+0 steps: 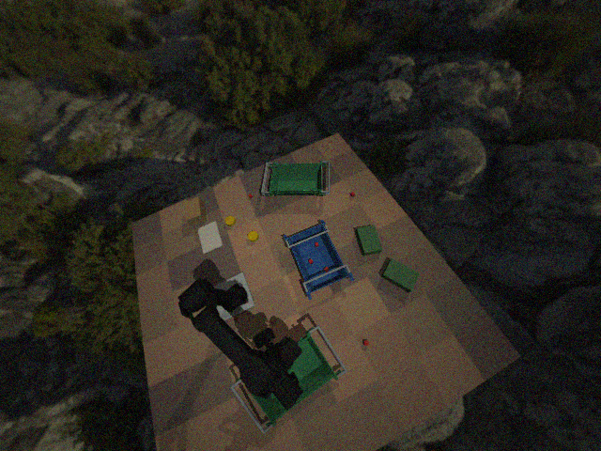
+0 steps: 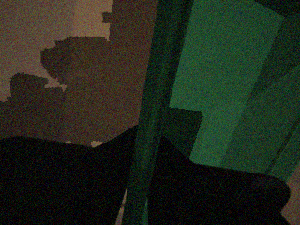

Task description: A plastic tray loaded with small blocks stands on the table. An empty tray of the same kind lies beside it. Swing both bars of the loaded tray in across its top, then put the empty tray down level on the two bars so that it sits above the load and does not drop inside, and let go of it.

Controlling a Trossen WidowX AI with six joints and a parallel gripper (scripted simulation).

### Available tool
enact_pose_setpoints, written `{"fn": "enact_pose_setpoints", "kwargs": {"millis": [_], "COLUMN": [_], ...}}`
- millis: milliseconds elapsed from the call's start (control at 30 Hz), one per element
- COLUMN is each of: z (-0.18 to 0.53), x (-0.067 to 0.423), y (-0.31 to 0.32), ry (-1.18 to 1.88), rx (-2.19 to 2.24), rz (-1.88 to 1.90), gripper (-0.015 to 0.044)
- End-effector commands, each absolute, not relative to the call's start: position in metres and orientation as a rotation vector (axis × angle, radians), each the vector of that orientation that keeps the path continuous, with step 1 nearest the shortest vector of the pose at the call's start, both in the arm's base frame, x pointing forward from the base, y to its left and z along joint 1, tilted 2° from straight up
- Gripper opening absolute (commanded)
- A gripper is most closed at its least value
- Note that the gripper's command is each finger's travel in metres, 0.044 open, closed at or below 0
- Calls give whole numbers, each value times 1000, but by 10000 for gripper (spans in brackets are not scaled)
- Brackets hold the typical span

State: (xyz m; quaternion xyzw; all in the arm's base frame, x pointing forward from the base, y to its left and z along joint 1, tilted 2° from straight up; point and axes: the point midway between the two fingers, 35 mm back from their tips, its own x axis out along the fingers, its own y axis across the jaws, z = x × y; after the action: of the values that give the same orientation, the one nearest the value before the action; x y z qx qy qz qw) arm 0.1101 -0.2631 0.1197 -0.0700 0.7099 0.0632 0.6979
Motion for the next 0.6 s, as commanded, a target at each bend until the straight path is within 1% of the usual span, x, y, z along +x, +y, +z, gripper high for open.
{"fn": "enact_pose_setpoints", "kwargs": {"millis": [0,567], "z": [139,197], "x": [114,124], "y": [-272,-293], "ry": [1569,1563], "rx": [-188,-203], "rz": [105,92], "gripper": [0,0]}}
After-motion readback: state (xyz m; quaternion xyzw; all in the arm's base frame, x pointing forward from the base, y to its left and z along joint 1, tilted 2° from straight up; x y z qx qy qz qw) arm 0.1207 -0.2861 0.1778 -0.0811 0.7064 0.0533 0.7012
